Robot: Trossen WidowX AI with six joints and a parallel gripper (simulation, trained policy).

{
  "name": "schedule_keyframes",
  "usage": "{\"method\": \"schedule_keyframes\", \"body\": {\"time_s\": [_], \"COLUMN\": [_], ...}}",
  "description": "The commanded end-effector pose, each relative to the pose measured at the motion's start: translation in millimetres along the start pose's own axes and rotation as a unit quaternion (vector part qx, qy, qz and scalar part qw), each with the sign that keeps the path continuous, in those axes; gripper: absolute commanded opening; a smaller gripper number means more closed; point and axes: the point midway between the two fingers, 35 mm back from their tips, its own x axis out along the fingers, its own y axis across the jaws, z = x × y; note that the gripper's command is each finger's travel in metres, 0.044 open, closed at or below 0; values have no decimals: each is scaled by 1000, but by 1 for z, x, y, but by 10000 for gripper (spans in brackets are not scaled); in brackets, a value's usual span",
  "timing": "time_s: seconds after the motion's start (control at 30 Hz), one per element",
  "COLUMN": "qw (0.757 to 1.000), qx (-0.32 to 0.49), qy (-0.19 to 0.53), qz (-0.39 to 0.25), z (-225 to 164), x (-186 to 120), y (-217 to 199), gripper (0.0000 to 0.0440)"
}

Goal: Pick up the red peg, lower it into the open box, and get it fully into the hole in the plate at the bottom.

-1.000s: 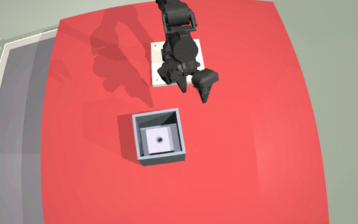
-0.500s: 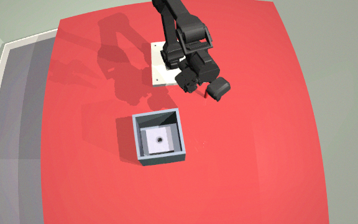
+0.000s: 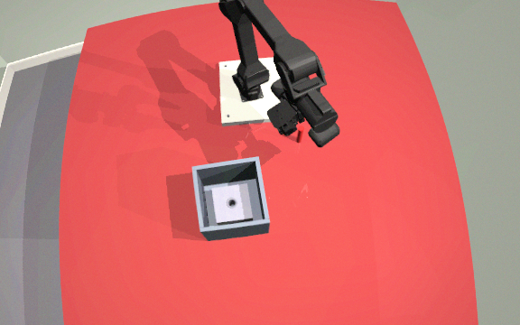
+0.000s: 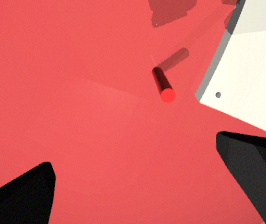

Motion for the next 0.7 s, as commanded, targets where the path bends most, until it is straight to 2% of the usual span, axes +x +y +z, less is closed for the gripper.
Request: {"method": "schedule_keyframes", "body": {"time_s": [0.0,0.67], "qw": [1000,993], "qx": [10,46], "qy": [2,-13], "qz": [-27,-106], "z": [-4,-2], "x": [12,75], "y": [-9,-45], "gripper": [440,440]}}
